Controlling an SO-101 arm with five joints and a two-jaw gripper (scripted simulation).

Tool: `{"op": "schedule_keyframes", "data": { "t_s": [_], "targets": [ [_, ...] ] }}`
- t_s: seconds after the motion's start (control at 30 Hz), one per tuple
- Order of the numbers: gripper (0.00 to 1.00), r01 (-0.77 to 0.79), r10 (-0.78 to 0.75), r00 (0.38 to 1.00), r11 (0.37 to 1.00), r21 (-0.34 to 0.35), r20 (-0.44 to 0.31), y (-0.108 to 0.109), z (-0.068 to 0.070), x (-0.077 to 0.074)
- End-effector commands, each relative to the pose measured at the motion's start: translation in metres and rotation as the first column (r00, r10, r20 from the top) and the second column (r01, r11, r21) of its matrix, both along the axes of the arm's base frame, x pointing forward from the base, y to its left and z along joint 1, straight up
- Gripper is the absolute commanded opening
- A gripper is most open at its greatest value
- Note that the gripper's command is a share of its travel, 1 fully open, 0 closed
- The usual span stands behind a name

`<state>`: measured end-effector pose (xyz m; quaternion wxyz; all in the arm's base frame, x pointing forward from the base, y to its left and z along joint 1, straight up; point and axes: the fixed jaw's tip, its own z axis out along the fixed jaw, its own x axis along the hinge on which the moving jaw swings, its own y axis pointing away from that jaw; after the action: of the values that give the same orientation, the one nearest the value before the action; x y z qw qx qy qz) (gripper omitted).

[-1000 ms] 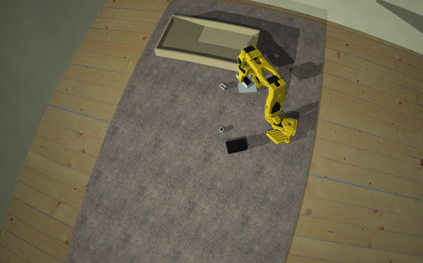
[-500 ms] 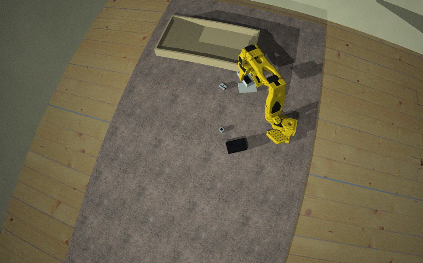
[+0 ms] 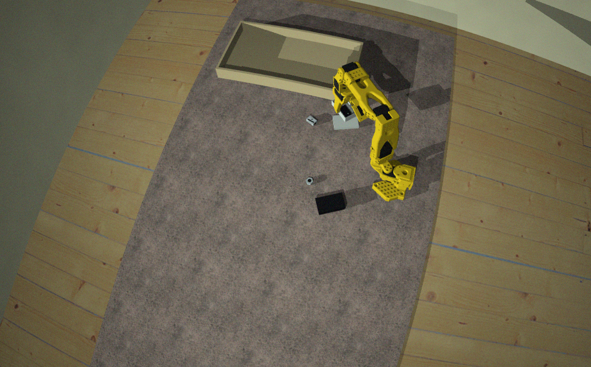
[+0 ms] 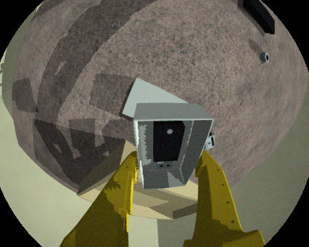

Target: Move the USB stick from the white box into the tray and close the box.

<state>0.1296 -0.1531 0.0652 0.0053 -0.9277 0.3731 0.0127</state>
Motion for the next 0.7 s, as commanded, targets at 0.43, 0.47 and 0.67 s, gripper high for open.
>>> {"op": "schedule_keyframes", "data": {
  "t_s": [0.43, 0.47, 0.67],
  "targets": [
    [0.21, 0.021, -0.020, 1.000, 1.000, -0.019, 0.019, -0.0066, 0.0068, -0.0024],
    [0.21, 0.021, -0.020, 1.000, 1.000, -0.019, 0.019, -0.0066, 0.0068, -0.0024],
    [0.21, 0.021, -0.020, 1.000, 1.000, -0.019, 0.019, -0.0066, 0.0068, -0.0024]
  ]
}}
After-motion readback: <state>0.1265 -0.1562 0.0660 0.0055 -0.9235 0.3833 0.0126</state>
